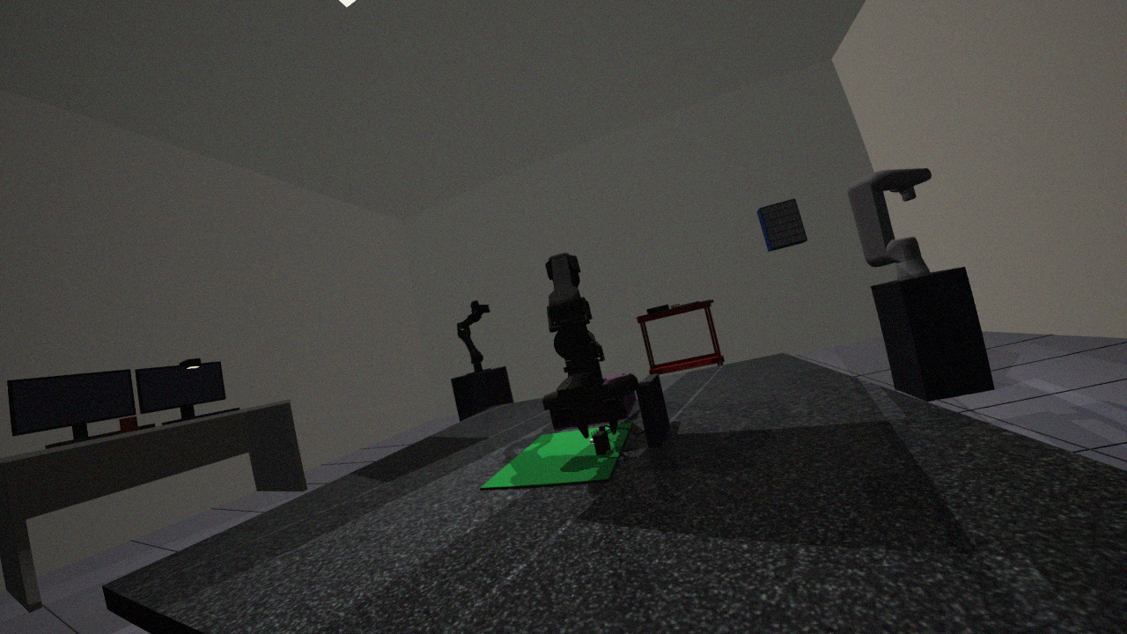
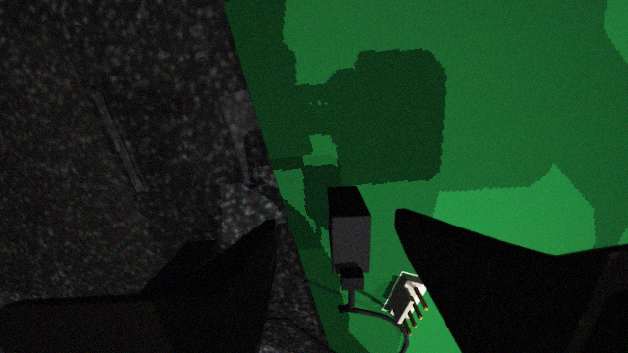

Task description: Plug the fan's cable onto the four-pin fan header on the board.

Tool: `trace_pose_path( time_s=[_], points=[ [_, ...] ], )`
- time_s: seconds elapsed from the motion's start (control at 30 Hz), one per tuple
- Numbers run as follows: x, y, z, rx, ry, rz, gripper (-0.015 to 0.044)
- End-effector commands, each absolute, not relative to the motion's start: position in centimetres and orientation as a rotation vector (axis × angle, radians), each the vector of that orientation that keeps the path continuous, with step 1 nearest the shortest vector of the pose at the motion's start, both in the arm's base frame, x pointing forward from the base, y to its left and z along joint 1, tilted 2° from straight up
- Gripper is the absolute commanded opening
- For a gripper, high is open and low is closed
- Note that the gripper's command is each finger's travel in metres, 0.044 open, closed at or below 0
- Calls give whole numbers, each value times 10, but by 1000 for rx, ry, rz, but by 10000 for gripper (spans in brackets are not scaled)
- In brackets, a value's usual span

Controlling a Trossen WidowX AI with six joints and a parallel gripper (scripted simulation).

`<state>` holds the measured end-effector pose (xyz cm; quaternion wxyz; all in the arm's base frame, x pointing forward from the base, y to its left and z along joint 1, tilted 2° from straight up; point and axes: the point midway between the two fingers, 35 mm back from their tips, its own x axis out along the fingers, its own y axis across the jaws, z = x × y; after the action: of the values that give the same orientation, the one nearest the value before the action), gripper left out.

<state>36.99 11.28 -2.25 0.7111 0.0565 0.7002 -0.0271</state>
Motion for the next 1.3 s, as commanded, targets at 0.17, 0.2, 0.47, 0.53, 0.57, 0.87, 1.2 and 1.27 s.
trace_pose_path(
  time_s=[0.17, 0.2, 0.47, 0.53, 0.57, 0.87, 1.2, 1.27],
  points=[
    [369, 112, -26, 115, 1560, -68, 46],
    [369, 112, -26, 115, 1560, -68, 20],
    [371, 114, 16, 98, 1568, -107, 0],
    [370, 114, 28, 93, 1570, -118, 0],
    [370, 114, 28, 93, 1570, -118, 0],
    [370, 114, 5, 93, 1570, -118, 0],
    [306, 84, 6, 307, 1550, -337, 0],
    [292, 77, 5, 352, 1543, -383, 0]
  ],
)
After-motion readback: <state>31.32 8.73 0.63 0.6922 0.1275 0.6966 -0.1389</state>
